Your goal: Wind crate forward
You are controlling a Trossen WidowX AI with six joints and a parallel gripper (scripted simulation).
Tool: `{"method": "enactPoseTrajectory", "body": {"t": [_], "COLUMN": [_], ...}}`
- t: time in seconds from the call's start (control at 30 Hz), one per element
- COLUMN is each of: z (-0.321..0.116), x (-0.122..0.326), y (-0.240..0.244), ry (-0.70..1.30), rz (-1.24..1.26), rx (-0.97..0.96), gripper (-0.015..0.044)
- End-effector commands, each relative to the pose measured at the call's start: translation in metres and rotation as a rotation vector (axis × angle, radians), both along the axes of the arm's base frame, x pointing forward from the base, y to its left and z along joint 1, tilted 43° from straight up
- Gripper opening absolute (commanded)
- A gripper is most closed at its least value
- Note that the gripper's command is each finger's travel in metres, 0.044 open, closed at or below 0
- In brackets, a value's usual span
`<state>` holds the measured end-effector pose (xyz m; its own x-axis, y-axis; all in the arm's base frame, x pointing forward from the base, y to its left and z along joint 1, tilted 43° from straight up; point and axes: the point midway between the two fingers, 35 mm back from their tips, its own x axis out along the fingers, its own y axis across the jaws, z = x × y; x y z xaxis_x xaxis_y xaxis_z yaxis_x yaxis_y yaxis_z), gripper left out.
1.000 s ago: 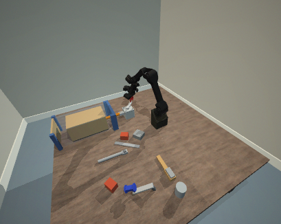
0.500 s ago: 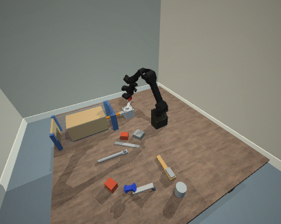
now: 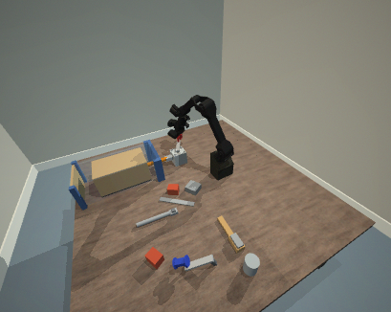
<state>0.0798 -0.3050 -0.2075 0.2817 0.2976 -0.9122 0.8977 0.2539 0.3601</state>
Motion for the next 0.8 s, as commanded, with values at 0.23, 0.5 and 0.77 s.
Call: {"method": "enactPoseTrajectory", "body": {"t": [0.23, 0.5, 0.77], "z": [-0.005, -0.006, -0.006], "x": [0.026, 0.034, 0.043], "y": [-0.008, -0.011, -0.012], "ry": [-0.028, -0.029, -0.030], "rz": [0.016, 0.016, 0.016], "rx": [-0.016, -0.016, -0.016], "gripper": [0.0000, 0.0000, 0.0000]}}
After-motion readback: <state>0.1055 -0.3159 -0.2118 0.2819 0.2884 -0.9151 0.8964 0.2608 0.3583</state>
